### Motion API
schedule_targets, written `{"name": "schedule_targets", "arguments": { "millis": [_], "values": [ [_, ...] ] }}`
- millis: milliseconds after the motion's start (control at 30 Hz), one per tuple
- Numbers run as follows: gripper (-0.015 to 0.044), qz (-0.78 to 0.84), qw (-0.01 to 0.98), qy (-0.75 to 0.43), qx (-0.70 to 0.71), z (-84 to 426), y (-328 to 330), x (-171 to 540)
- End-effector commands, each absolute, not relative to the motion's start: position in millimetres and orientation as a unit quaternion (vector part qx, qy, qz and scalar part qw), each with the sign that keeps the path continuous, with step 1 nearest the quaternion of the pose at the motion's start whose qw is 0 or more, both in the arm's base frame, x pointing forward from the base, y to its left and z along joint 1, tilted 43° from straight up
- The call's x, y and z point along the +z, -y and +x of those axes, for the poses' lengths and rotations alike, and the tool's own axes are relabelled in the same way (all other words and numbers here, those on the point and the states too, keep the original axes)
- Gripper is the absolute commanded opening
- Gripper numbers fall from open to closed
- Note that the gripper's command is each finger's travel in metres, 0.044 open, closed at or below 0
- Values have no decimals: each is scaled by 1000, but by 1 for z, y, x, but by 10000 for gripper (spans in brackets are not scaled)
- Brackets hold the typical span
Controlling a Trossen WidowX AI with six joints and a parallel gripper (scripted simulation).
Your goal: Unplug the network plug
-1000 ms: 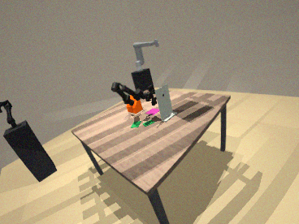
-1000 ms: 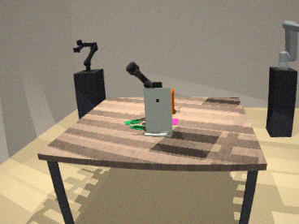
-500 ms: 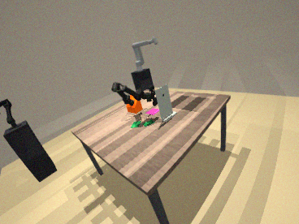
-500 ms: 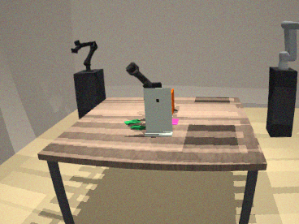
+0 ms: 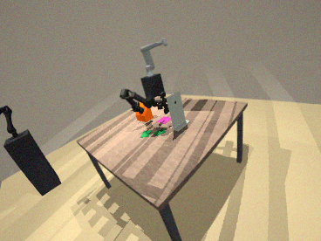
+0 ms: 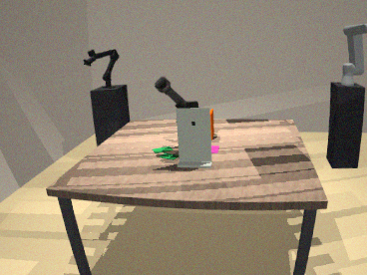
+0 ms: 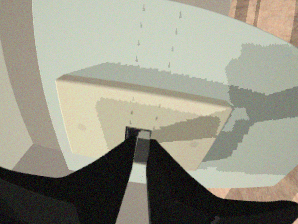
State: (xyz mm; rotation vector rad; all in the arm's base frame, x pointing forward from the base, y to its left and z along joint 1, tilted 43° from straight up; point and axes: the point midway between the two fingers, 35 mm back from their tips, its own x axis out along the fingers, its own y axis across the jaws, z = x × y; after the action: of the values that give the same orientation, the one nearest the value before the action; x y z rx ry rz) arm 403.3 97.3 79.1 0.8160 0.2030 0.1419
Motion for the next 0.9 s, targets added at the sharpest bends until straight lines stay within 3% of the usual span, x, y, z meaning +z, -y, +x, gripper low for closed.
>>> {"name": "schedule_targets", "arguments": {
  "millis": [0, 867],
  "values": [
    [0, 394, 911, -99, 68, 403, -97, 79],
    [0, 394, 911, -99, 68, 387, -96, 78]
  ]
}}
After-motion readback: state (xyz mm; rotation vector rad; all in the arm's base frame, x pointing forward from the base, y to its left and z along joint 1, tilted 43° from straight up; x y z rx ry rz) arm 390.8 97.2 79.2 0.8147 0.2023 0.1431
